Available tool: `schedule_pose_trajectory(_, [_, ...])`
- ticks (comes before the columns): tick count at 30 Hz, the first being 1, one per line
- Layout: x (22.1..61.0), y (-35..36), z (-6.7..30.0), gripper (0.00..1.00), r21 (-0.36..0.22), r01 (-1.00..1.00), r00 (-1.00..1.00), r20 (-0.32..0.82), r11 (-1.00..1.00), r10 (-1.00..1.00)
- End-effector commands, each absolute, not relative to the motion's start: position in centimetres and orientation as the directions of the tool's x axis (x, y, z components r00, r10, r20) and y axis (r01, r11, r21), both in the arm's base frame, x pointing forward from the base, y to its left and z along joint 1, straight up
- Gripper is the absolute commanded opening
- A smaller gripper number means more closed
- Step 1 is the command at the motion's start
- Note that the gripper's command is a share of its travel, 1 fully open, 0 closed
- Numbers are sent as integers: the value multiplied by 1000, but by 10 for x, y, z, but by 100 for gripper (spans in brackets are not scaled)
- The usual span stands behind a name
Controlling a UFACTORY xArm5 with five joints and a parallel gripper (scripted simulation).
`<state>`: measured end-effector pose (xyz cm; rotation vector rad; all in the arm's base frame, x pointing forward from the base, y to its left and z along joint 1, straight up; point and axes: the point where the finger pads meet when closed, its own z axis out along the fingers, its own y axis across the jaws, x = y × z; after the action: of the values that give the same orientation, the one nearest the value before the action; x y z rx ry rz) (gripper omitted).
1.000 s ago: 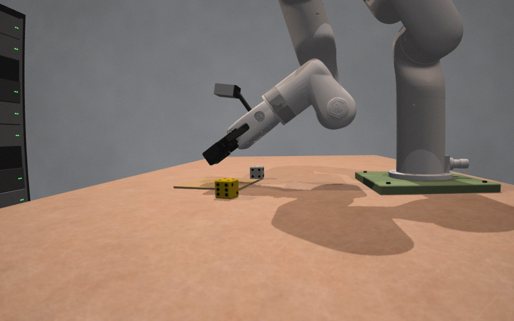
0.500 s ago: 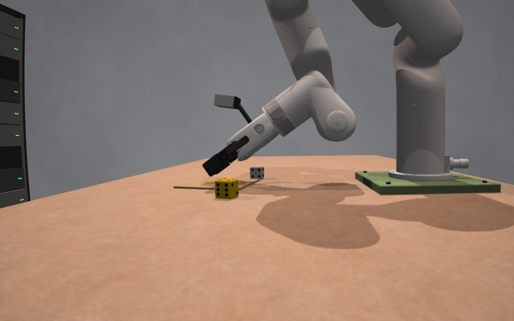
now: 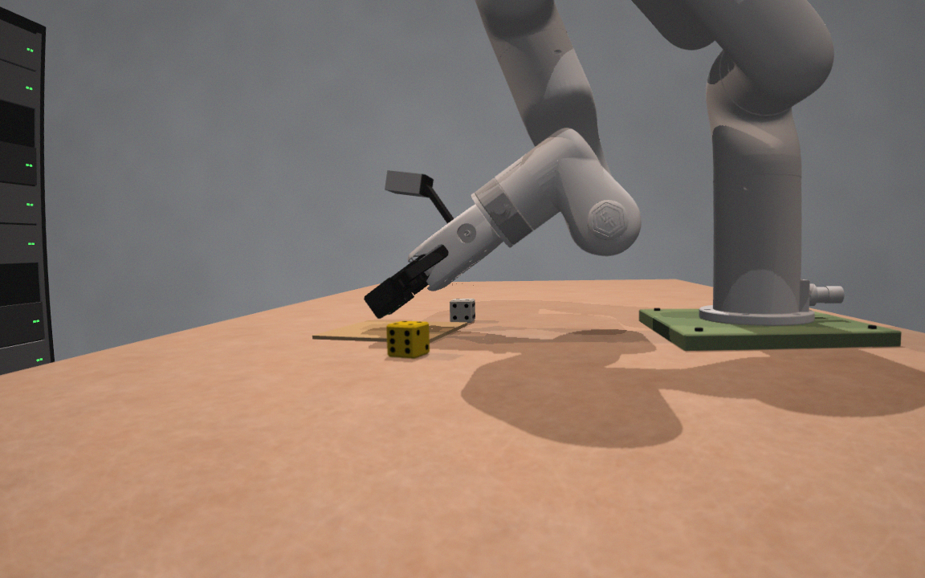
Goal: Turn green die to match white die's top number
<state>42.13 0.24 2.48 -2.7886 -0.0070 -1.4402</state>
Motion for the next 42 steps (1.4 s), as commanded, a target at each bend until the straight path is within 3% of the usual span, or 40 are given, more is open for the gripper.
schedule_pose_trajectory(1, [422,2,25,27,-1,5,577,817,-1000,3])
schedule_pose_trajectory(42, [422,2,15,27,-1,5,577,817,-1000,3])
